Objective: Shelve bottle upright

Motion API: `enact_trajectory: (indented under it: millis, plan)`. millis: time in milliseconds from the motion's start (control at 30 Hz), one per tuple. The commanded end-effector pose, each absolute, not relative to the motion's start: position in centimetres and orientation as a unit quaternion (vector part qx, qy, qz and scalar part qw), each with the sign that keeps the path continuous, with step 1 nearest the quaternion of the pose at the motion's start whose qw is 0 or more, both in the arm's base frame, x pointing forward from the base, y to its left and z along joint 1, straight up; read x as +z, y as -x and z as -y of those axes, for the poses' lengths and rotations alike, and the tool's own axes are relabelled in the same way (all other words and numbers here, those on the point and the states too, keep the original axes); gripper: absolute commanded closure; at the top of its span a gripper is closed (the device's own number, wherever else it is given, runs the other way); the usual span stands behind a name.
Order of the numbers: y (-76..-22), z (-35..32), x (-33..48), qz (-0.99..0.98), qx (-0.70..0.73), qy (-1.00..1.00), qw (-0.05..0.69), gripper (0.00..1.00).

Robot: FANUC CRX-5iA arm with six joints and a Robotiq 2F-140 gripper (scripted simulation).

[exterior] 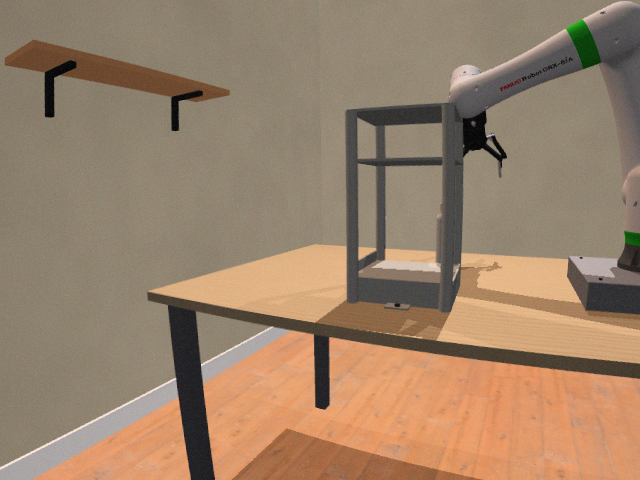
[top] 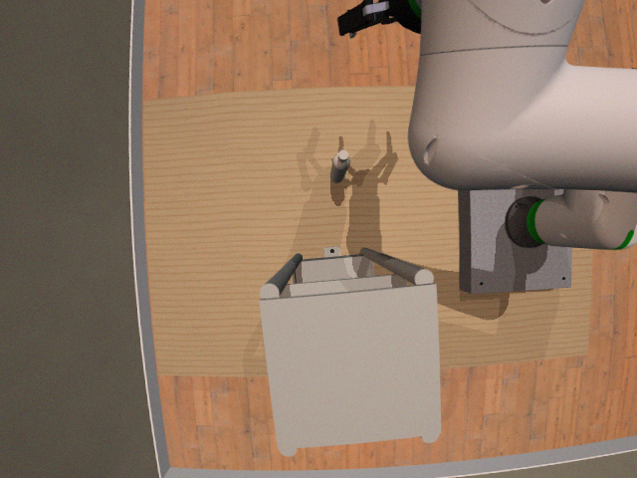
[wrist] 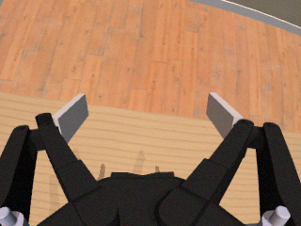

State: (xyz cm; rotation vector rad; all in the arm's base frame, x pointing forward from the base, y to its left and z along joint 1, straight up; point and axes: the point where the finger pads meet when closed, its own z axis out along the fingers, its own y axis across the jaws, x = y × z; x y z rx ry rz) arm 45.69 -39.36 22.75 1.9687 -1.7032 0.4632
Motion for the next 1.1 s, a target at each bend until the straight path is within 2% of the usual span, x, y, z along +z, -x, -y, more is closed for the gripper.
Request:
enact_trajectory:
  millis: [0,567,1067]
  plan:
    - [-45.7,39.4,22.8,0.624,0.170,-0.722,0.246,0.00]
    - [-45.7,39.4,22.9,0.624,0.170,-0.722,0.246,0.00]
    - [-46.2,39.6,36.8,0.624,0.172,-0.720,0.249,0.00]
